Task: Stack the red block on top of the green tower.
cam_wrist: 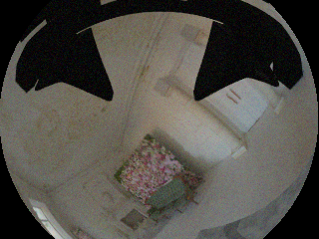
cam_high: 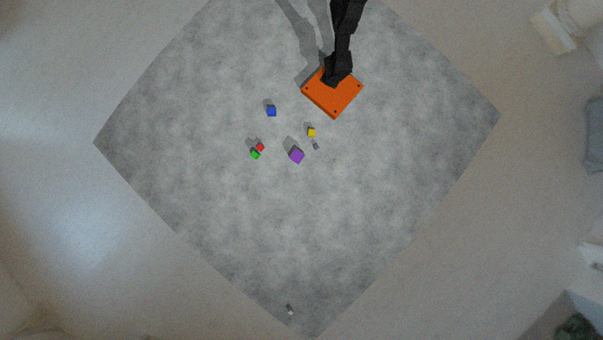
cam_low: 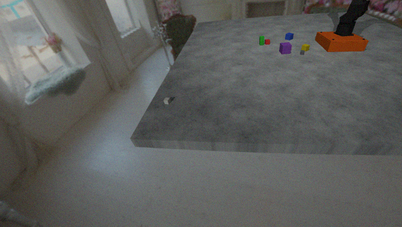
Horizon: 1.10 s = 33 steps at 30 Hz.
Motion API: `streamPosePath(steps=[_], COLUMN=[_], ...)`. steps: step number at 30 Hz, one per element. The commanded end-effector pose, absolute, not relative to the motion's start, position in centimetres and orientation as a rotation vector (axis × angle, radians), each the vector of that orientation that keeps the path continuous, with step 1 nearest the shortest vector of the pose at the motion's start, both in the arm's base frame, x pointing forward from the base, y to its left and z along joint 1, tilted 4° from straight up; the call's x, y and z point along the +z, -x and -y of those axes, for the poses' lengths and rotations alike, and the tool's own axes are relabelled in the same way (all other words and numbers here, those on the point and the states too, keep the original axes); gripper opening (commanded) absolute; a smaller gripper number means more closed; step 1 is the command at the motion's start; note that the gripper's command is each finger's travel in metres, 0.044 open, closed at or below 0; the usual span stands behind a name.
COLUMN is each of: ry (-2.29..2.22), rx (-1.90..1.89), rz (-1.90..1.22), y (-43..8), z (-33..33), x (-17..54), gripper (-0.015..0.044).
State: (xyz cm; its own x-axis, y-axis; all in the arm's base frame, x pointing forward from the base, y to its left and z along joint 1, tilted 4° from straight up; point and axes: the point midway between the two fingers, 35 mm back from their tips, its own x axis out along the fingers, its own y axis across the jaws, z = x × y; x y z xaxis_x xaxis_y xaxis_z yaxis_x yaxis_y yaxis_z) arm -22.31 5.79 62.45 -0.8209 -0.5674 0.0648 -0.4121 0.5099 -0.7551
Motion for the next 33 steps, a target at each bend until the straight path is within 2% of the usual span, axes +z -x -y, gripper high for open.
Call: streamPosePath(steps=[1,2,13,19,26,33], ry=[0.838,0.833,0.69,0.503,0.265,0.029], rx=[-1.207,-1.222,-1.77,-2.157,-2.576,-3.022], rz=[-2.56,-2.56,-2.529,-2.463,-2.403,-2.27], y=[22.3,22.3,22.1,20.7,16.7,10.4], z=[-5.9,-6.1,-13.4,-20.6,-28.6,-35.3], x=[62.5,62.5,63.9,63.2,61.8,59.5], gripper=[0.0426,0.044,0.044,0.044,0.044,0.044])
